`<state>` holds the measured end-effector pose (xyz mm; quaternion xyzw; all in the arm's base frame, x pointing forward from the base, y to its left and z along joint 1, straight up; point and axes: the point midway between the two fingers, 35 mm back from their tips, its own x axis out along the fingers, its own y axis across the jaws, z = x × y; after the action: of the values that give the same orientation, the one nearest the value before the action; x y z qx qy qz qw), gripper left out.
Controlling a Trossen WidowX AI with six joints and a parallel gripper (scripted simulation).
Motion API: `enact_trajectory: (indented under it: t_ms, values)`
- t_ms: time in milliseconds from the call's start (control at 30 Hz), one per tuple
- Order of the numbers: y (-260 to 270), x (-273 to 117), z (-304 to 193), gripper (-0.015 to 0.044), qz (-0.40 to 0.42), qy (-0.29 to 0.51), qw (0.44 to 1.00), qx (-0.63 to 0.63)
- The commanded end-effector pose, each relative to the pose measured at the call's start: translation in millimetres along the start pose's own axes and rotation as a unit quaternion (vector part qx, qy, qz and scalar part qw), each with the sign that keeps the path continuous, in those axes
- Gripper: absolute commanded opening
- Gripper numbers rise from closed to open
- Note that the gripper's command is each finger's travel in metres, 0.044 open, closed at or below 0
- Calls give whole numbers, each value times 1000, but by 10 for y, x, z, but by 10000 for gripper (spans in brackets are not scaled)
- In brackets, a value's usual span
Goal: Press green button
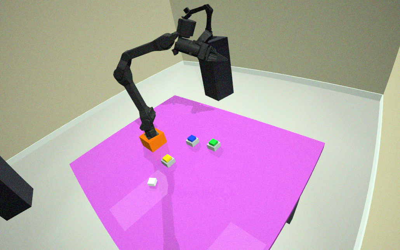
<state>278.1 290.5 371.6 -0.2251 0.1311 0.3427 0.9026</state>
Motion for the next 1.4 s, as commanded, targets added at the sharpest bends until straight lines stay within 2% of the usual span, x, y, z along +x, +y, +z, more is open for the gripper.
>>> enact_trajectory:
  t_ms: [0, 233, 433, 833, 1033, 1300, 1367]
  values:
    - [118, 373, -664, 400, 26, 128, 989, 72]
    - [274, 635, -1772, 400, 25, 342, 916, 207]
    - [404, 510, -2701, 400, -26, 530, 782, 328]
    - [410, 497, -2740, 400, -29, 538, 774, 333]
    - [595, 746, -3244, 242, -29, 538, 774, 333]
    - [603, 754, -3267, 32, -29, 538, 774, 333]
    - [603, 754, -3267, 20, -29, 538, 774, 333]
